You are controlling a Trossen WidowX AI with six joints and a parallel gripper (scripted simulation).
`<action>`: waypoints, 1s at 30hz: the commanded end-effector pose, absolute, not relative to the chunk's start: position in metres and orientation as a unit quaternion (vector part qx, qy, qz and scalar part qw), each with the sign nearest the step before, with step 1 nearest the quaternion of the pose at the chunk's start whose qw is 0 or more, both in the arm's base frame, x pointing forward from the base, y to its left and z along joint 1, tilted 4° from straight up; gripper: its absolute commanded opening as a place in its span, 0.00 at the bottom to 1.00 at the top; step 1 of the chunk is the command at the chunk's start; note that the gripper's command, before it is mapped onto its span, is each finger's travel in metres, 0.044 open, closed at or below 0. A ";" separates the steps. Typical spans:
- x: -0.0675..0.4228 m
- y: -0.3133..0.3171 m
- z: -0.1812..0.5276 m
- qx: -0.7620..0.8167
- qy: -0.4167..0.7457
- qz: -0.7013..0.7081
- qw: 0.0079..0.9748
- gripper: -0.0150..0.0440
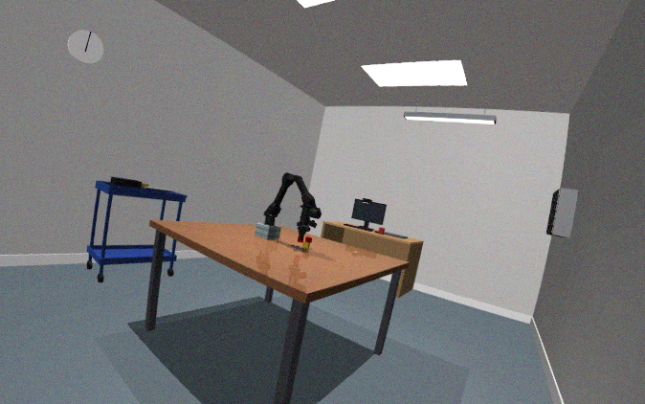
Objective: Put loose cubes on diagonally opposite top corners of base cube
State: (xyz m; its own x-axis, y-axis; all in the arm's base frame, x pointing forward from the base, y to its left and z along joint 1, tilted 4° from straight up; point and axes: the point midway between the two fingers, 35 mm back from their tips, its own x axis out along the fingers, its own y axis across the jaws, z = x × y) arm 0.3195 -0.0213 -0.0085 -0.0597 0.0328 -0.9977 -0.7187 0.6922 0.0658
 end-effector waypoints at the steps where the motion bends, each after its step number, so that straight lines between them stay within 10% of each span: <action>1: 0.324 -0.023 0.008 -0.263 0.661 0.294 0.639 0.43; 30: 0.316 0.003 0.055 -0.180 0.692 0.210 0.667 0.43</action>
State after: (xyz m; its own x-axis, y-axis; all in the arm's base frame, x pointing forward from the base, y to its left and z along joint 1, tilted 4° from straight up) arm 0.3186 -0.0062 0.0540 -0.0478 0.0301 -0.9984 -0.5902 0.8056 0.0525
